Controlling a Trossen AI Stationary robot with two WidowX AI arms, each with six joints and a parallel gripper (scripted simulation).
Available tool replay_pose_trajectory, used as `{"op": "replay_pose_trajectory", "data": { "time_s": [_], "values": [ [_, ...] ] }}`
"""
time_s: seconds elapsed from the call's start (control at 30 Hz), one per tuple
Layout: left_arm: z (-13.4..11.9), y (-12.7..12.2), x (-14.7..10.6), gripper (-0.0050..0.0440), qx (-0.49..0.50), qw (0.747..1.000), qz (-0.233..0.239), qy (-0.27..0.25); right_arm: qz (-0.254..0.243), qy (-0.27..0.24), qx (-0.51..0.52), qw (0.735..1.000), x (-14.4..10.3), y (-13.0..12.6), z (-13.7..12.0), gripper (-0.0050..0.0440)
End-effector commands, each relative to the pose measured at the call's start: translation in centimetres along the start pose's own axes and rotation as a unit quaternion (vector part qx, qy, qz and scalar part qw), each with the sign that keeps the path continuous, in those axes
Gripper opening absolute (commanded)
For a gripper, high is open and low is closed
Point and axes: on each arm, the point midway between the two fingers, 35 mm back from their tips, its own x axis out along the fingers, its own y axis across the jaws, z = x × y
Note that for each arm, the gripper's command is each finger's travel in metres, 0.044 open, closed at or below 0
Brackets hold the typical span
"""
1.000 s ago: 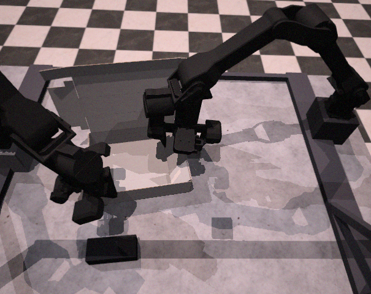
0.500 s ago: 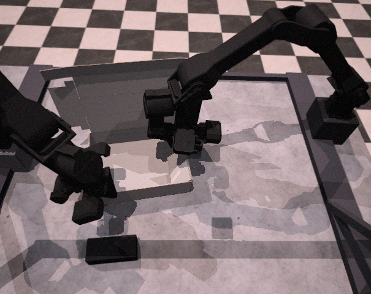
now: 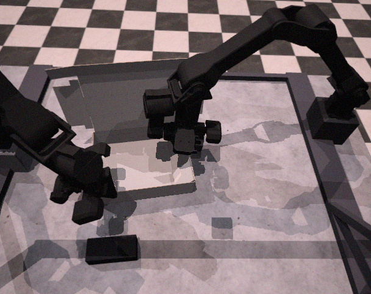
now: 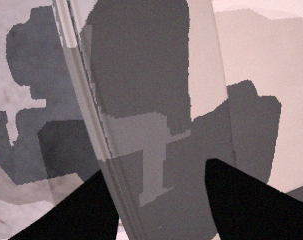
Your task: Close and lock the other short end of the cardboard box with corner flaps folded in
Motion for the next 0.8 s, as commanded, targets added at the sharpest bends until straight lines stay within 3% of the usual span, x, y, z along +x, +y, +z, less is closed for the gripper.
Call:
{"op": "replay_pose_trajectory", "data": {
  "time_s": [0.0, 0.43, 0.77],
  "values": [
    [-0.41, 0.38, -0.36, 0.0004, -0.003, 1.000, 0.009, 0.004, -0.009, -0.004, -0.001, 1.000, -1.09, -0.35, 0.11, 0.0138],
    [-0.41, 0.38, -0.36, 0.0004, -0.003, 1.000, 0.009, 0.004, -0.009, -0.004, -0.001, 1.000, -1.09, -0.35, 0.11, 0.0051],
    [-0.30, 0.44, -0.33, 0.0004, -0.003, 1.000, 0.011, 0.001, -0.007, -0.004, -0.001, 1.000, -1.10, -0.25, 0.08, 0.0016]
  ]
}}
